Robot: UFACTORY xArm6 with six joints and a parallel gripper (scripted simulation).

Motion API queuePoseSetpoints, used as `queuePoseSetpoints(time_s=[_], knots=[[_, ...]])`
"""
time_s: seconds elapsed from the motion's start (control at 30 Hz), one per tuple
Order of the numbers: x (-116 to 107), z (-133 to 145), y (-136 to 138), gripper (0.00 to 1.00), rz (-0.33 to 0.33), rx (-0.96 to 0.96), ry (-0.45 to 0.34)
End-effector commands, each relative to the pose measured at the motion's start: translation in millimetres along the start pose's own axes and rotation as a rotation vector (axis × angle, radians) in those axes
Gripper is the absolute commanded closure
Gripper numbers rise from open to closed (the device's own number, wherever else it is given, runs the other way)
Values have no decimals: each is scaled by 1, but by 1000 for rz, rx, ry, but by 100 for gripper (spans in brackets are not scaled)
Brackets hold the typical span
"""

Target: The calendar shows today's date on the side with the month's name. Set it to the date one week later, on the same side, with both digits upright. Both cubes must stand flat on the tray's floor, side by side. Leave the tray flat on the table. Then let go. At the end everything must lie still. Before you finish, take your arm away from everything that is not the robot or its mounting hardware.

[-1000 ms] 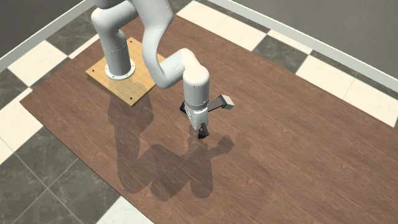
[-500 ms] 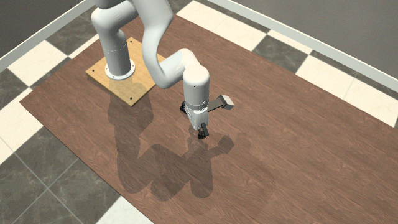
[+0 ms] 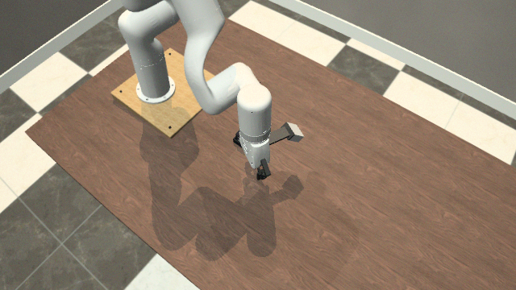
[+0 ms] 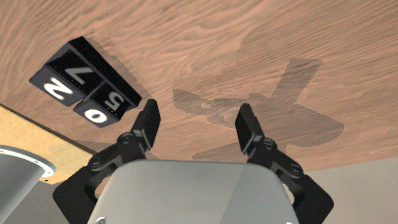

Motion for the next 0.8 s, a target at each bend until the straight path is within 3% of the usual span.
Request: queuePoseSetpoints(time_s=[0.0, 0.77], knots=[[-1, 0, 1, 0, 4, 0, 1], [-32, 0, 1, 0, 4, 8, 1]])
Point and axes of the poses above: the point where the finger pads meet when closed, its own x axis out along the fingers, its own y axis across the jaws, z = x × y, the point moved 4 cm from there along -x, back along the fingers, and after that the axes turned 5 degrees about -x, right-handed, at the moved point
